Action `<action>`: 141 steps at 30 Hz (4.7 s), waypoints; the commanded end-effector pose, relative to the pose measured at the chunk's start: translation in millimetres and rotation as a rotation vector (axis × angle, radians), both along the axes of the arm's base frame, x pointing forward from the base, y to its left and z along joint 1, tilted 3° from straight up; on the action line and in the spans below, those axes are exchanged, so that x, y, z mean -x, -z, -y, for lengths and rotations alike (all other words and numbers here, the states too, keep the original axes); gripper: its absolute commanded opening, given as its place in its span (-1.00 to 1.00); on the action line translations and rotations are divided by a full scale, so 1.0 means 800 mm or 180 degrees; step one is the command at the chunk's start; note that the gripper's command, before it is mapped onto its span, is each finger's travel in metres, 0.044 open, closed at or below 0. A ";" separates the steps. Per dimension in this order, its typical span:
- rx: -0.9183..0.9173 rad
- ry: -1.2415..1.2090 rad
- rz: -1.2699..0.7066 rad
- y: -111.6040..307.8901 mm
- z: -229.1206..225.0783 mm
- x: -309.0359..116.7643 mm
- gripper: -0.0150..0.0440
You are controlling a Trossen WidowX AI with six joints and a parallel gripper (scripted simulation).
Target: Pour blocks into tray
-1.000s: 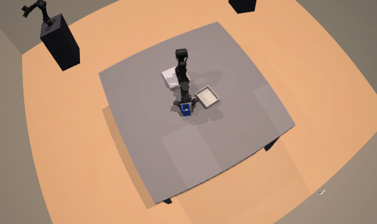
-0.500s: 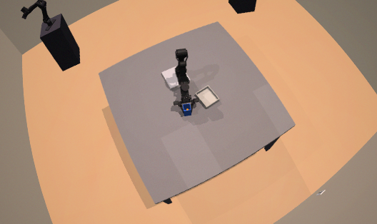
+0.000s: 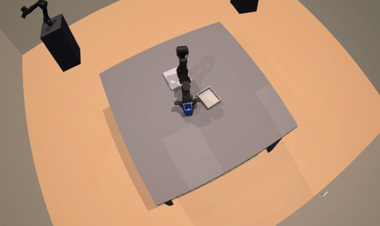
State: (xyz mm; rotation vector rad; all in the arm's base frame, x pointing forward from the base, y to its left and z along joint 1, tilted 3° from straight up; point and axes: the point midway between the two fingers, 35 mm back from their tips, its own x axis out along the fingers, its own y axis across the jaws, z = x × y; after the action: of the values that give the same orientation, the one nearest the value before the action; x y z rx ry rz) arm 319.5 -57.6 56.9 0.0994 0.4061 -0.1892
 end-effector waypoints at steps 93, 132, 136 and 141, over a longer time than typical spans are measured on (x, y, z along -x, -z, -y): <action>-0.1164 -0.1617 -0.0028 -0.092 -0.245 0.042 -0.49; -0.3594 -0.0377 -0.0423 -0.088 -0.247 0.039 -0.49; -0.3837 -0.0237 -0.0464 -0.088 -0.247 0.039 -0.49; -0.4139 -0.0058 -0.0514 -0.087 -0.248 0.039 -0.49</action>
State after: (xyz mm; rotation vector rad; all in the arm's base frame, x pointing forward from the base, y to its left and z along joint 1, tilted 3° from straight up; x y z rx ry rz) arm 287.8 140.5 126.0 1.2937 0.6333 0.1350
